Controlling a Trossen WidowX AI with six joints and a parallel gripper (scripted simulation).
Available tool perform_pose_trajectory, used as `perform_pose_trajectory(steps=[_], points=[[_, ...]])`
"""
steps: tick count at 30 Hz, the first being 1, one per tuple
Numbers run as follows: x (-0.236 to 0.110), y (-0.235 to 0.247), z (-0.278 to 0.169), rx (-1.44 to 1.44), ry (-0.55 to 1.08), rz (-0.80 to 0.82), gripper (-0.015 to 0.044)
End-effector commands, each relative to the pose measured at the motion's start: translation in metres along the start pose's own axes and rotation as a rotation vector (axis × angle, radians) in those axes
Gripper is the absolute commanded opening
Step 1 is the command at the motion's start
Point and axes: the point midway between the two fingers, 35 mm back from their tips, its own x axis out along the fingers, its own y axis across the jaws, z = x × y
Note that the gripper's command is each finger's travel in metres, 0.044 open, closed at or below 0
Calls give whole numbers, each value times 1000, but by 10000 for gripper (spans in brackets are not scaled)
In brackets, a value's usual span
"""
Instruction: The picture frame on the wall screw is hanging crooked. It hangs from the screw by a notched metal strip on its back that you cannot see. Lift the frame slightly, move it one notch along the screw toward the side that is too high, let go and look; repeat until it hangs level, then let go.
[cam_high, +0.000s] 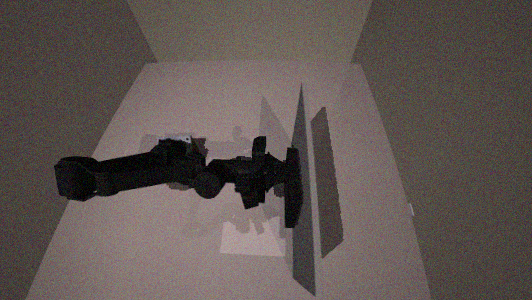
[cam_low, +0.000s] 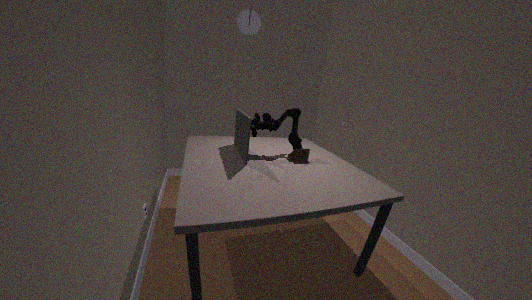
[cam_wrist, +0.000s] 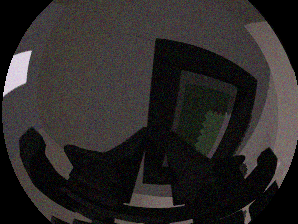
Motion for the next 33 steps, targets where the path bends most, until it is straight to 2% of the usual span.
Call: perform_pose_trajectory(steps=[1,17,33], points=[[0,0,0,0,0,1,0],[0,-1,0,5,0,0,0],[0,0,0,126,2,0,0]])
